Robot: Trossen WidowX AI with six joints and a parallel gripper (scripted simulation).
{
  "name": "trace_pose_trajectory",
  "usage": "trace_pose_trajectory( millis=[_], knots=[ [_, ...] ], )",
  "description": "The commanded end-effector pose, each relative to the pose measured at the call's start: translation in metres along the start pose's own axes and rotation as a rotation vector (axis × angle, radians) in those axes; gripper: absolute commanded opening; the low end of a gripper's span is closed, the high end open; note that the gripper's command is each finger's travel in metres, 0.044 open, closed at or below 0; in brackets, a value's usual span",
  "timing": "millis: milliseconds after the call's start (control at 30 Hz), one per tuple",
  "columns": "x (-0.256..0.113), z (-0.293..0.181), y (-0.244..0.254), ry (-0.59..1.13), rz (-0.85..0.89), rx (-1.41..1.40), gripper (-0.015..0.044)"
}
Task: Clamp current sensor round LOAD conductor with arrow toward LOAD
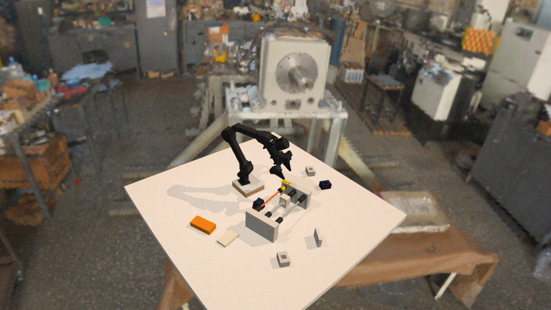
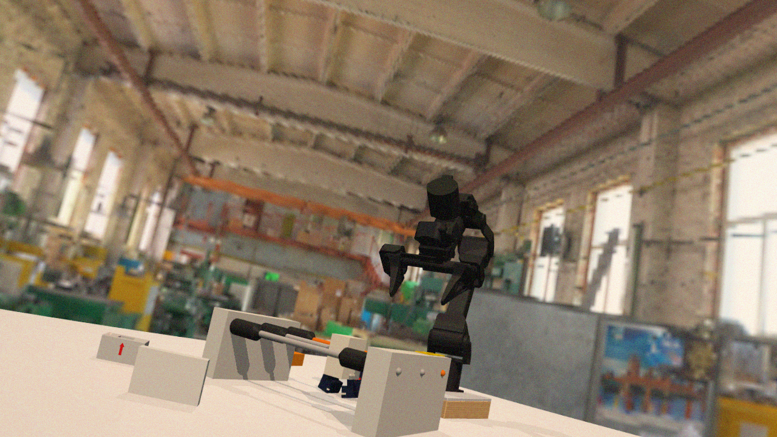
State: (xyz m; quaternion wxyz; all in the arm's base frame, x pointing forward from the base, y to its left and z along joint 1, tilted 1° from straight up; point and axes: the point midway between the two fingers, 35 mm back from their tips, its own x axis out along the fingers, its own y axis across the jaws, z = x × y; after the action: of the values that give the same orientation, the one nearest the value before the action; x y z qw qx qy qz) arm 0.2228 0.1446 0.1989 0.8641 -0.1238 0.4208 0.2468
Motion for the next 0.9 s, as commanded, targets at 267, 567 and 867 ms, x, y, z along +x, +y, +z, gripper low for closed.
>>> trace_pose_trajectory(
  millis=[267, 567, 867],
  knots=[
    [-0.018, -0.035, 0.032, 0.237, 0.058, -0.128, 0.0440],
    [-0.018, -0.035, 0.032, 0.237, 0.058, -0.128, 0.0440],
    [-0.008, -0.036, 0.005, 0.292, 0.008, -0.103, 0.0440]
  ],
)
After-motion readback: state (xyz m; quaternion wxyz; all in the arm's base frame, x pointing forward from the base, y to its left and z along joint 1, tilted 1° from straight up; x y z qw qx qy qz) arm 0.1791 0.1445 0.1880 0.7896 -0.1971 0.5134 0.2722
